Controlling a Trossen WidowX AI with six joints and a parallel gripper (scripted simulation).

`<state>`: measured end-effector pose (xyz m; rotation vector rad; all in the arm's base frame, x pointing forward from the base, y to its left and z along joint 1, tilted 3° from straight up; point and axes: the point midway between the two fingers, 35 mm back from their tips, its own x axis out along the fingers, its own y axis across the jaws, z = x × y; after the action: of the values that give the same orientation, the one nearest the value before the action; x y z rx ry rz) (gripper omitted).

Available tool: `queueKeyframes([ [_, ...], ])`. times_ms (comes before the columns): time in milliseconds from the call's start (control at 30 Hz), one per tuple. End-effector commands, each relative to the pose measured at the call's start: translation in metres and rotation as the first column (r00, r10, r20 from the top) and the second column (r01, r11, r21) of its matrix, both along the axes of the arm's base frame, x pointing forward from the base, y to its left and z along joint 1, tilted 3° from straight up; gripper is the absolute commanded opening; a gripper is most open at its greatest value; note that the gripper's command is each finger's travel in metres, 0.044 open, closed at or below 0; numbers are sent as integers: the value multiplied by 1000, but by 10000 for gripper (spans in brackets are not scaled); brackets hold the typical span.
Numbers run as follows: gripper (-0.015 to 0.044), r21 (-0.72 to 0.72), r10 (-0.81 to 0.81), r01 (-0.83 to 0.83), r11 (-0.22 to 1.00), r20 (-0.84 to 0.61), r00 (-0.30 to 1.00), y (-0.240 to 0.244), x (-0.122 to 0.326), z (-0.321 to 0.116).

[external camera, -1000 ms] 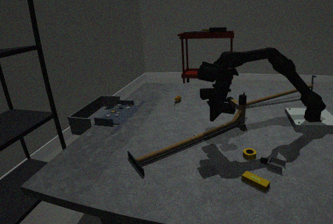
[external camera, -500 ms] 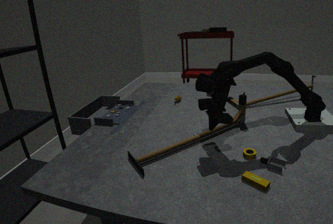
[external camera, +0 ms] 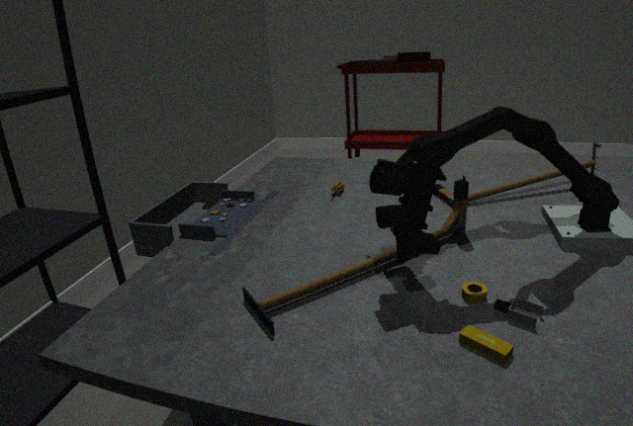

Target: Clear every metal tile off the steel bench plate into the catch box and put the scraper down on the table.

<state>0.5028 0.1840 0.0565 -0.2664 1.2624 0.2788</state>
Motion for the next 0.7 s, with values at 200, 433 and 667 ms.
queueKeyframes([
  [200, 0, -12, -15, 15, 1000, -24, 1000, -3, -2, -23],
  [433, 0, -11, -15, 15, 1000, -20, 1000, -6, 2, -23],
  [667, 0, -9, -15, 15, 1000, -14, 1000, -11, 6, -22],
])
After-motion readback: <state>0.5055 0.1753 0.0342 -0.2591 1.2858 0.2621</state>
